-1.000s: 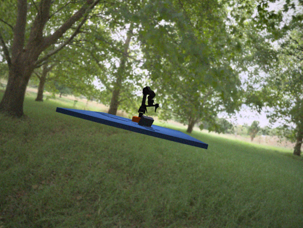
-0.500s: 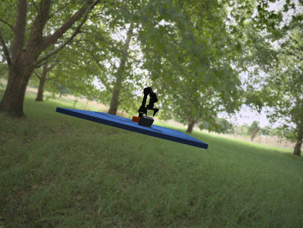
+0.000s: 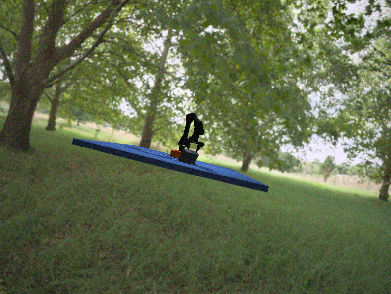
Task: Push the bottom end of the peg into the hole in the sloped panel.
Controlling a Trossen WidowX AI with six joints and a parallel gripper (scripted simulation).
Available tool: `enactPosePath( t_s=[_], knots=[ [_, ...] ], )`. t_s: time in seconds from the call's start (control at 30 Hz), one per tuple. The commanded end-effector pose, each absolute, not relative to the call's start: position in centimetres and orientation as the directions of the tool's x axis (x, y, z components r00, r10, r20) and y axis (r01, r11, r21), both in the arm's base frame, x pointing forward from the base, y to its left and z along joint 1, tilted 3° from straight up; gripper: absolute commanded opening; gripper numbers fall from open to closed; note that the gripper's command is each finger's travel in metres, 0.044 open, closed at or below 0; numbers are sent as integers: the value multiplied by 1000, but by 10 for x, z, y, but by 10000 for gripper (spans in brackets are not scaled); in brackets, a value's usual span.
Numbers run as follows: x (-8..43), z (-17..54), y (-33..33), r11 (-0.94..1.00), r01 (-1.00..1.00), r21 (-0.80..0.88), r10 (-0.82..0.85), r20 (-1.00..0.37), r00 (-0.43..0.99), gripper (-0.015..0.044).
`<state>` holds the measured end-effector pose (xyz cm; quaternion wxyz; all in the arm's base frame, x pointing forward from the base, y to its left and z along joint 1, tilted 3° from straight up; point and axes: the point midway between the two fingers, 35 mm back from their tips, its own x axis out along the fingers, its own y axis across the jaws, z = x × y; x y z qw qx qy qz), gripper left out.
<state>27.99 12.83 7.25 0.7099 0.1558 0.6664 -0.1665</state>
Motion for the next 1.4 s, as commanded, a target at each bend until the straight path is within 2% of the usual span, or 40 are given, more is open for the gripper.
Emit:
enactPosePath(
  t_s=[0.0,1.37],
  knots=[
    [280,65,127,893,449,-9,-37,-998,53,440],
    [282,11,124,893,449,-9,-37,-998,53,440]
  ],
)
